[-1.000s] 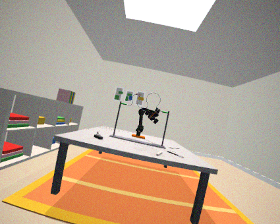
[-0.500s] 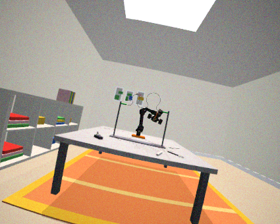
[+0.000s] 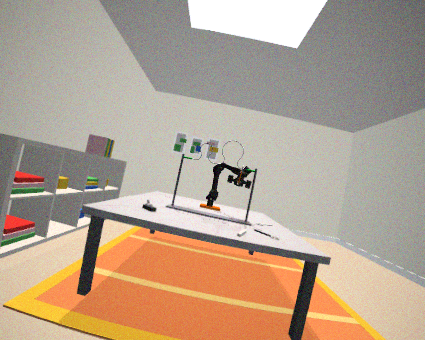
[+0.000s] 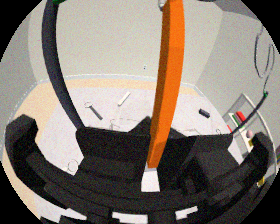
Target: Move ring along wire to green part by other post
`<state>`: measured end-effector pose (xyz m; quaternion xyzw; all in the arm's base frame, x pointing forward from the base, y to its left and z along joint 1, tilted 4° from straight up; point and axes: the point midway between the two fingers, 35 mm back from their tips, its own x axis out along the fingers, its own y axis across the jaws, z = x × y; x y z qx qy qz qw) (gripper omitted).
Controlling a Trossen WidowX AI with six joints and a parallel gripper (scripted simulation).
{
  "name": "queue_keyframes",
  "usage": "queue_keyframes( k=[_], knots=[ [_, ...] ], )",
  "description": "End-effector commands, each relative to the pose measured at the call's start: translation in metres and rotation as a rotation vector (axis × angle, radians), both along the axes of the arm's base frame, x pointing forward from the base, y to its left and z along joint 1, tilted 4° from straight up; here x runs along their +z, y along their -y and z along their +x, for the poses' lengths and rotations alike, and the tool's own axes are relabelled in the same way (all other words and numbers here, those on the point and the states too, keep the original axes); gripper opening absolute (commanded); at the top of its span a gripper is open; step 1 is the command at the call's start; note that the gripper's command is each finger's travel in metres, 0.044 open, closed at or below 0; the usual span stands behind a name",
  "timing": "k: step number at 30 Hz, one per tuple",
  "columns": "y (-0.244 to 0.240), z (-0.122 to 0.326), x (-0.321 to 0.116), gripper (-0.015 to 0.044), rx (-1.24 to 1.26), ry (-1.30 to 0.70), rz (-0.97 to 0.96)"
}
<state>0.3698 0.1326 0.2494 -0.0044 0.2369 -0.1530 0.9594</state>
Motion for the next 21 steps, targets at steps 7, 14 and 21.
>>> queue_keyframes(
  k=[7, 14, 21],
  knots=[
    [-0.015, 0.003, -0.002, -0.0150, 0.001, 0.001, 0.037],
    [-0.023, 0.005, -0.002, -0.0150, 0.000, 0.003, 0.044],
    [-0.030, 0.006, -0.001, -0.0150, 0.000, 0.004, 0.047]
  ],
)
